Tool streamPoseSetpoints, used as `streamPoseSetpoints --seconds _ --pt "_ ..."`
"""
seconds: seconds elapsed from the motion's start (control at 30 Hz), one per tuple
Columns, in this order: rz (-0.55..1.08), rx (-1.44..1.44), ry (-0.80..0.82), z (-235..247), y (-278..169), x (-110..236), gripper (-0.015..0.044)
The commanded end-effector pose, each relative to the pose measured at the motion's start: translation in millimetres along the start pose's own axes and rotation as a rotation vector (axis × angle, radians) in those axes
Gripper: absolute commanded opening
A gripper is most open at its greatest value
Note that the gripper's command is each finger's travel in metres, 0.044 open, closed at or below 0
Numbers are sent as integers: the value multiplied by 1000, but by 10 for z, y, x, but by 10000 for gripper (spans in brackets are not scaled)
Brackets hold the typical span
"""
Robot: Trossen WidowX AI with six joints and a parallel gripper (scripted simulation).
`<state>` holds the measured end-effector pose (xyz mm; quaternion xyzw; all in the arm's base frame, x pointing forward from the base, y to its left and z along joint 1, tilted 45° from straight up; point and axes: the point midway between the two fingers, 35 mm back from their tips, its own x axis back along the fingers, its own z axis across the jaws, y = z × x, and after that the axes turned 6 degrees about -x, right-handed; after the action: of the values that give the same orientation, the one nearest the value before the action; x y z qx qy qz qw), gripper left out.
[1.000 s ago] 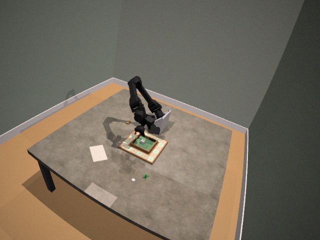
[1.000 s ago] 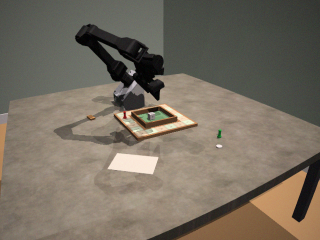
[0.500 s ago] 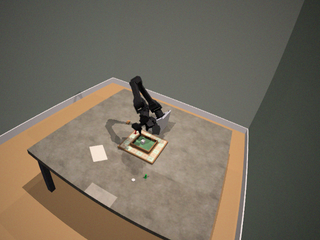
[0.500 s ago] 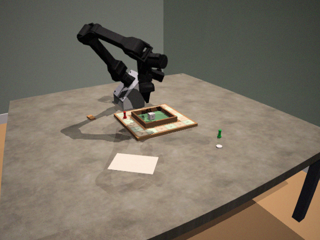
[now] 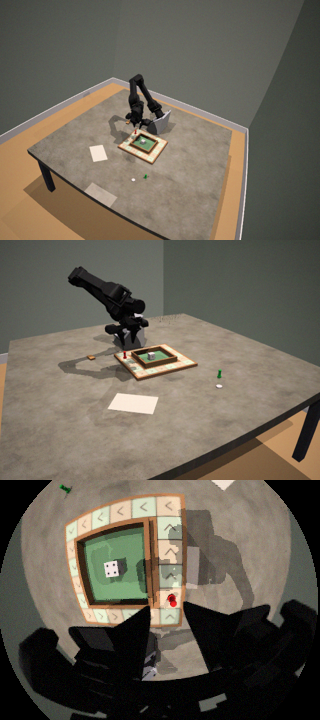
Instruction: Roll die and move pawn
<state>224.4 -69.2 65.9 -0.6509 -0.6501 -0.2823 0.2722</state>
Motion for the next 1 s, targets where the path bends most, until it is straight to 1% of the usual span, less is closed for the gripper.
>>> streamPoseSetpoints --seconds 0.0,0.3,0.43,0.97 --pt "-9 -286 -26 -159 -147 -46 200" --pt "-9 -286 -26 -151 -150 -46 200" --pt "-9 -286 -26 -156 -150 -184 200" --pt "-9 -286 -25 -155 -142 -397 200"
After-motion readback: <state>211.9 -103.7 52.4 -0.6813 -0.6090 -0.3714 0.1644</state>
